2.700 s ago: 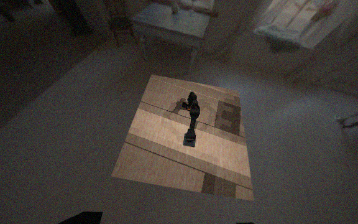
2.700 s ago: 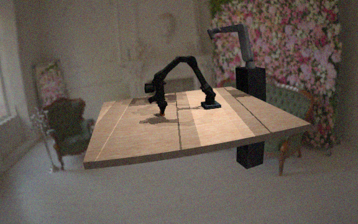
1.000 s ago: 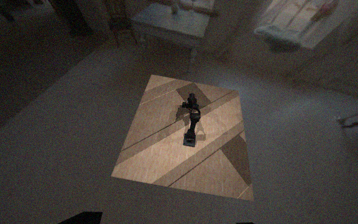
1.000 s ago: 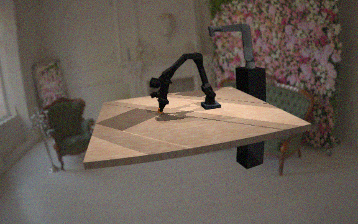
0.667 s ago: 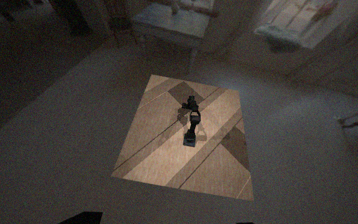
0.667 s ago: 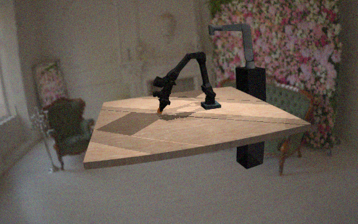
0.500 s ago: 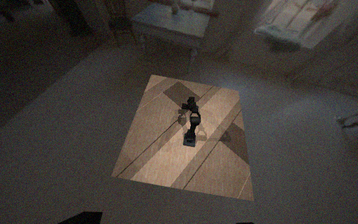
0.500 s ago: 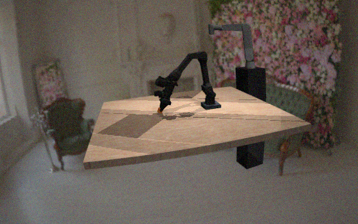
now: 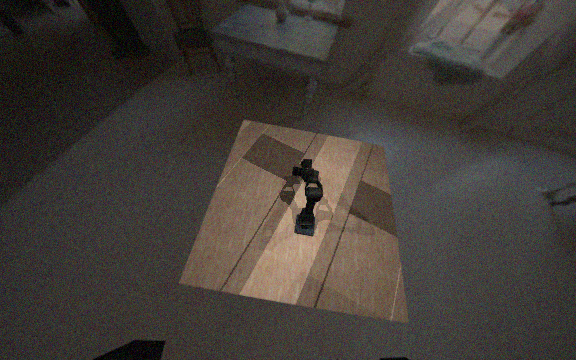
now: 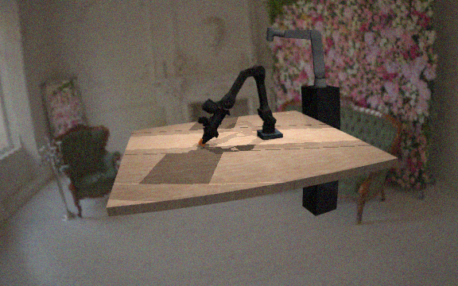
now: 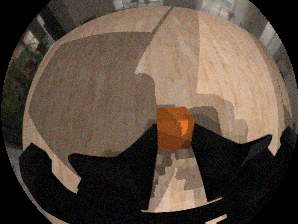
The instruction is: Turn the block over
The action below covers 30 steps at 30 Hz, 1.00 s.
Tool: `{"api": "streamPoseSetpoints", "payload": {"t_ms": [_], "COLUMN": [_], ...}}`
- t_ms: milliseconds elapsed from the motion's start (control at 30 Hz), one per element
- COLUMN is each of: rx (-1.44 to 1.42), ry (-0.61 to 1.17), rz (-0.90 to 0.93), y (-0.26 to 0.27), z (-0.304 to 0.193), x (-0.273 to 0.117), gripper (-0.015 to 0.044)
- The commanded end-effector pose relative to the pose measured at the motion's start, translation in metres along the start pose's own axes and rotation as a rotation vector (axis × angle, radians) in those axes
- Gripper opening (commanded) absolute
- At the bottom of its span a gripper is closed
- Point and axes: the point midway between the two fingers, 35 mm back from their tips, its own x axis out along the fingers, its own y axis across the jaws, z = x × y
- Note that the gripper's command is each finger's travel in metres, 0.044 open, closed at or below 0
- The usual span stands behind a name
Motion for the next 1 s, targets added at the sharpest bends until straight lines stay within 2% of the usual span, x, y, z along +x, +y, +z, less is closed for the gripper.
{"api": "streamPoseSetpoints", "payload": {"t_ms": [0, 700, 967], "rx": [0.007, 0.009, 0.009], "ry": [-0.047, -0.374, -0.405], "rz": [-0.006, -0.008, -0.009], "y": [0.000, -0.002, -0.002], "z": [-0.007, -0.021, -0.022], "x": [0.009, 0.007, 0.005], "gripper": [0.0000, 0.0000, 0.0000]}}
